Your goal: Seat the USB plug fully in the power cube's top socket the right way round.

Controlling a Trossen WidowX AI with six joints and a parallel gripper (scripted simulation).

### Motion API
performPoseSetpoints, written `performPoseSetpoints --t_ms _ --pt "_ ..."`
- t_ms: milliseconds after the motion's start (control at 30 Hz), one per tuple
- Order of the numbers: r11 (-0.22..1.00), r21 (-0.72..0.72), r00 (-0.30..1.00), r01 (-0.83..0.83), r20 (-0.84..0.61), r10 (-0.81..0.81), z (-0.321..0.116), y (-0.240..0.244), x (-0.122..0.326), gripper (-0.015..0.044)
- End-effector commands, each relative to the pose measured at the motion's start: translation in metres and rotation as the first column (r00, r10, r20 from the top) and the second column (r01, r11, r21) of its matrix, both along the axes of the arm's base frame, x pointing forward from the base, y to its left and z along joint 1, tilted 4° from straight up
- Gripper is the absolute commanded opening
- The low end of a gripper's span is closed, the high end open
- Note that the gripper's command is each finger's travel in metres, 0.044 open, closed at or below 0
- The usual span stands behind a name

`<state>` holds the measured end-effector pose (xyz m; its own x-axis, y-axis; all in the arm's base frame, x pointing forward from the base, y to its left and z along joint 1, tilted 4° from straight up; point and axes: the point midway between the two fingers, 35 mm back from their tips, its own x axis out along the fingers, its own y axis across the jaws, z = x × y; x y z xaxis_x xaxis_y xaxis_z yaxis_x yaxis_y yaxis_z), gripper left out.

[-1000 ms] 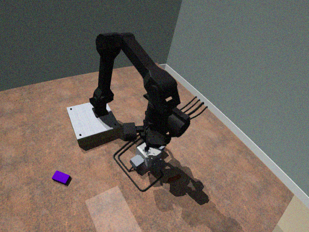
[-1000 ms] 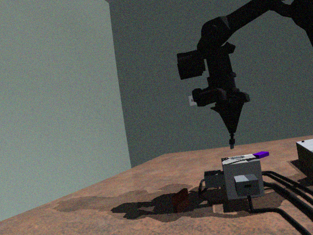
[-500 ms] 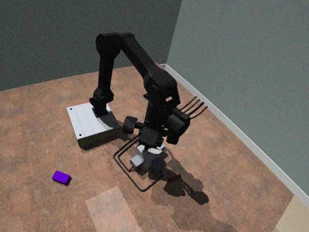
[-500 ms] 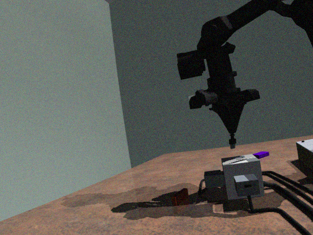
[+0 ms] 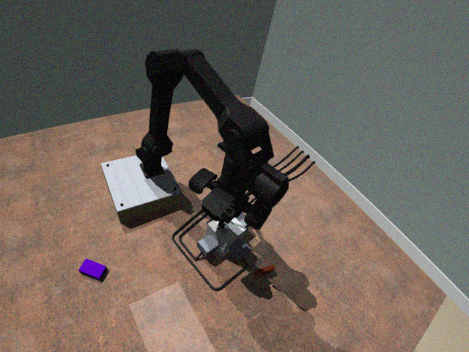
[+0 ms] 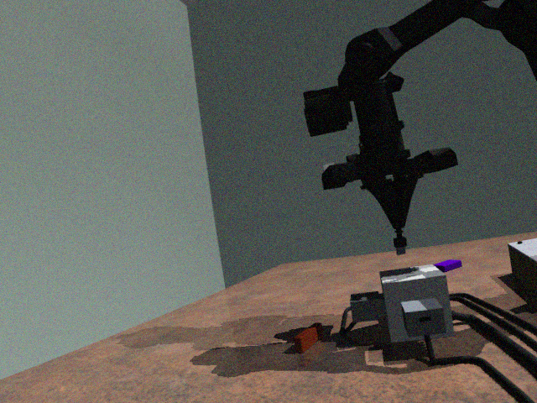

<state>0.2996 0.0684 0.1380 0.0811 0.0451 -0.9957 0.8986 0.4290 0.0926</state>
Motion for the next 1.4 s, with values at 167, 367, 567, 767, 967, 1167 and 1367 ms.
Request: performPoseSetpoints --t_ms 167,367,567,767,967,1167,1367 --pt "0.972 0.017 0.972 0.234 -0.014 -0.233 -0.0004 0.0000 -0.0001 0.0000" --pt "0.962 0.020 0.962 0.274 -0.016 -0.273 -0.0004 0.0000 -0.0001 0.0000" --pt "0.962 0.020 0.962 0.274 -0.016 -0.273 -0.0004 0.0000 -0.0001 0.0000" --pt "0.963 0.022 0.964 0.267 -0.015 -0.267 -0.0002 0.0002 0.0001 0.0000" --pt "0.963 0.027 0.964 0.267 -0.018 -0.267 -0.0009 0.0006 0.0000 0.0000" --pt "0.963 0.031 0.964 0.267 -0.020 -0.267 -0.0016 0.0011 -0.0001 0.0000" --pt "0.963 0.036 0.964 0.267 -0.022 -0.267 -0.0022 0.0015 -0.0001 0.0000"
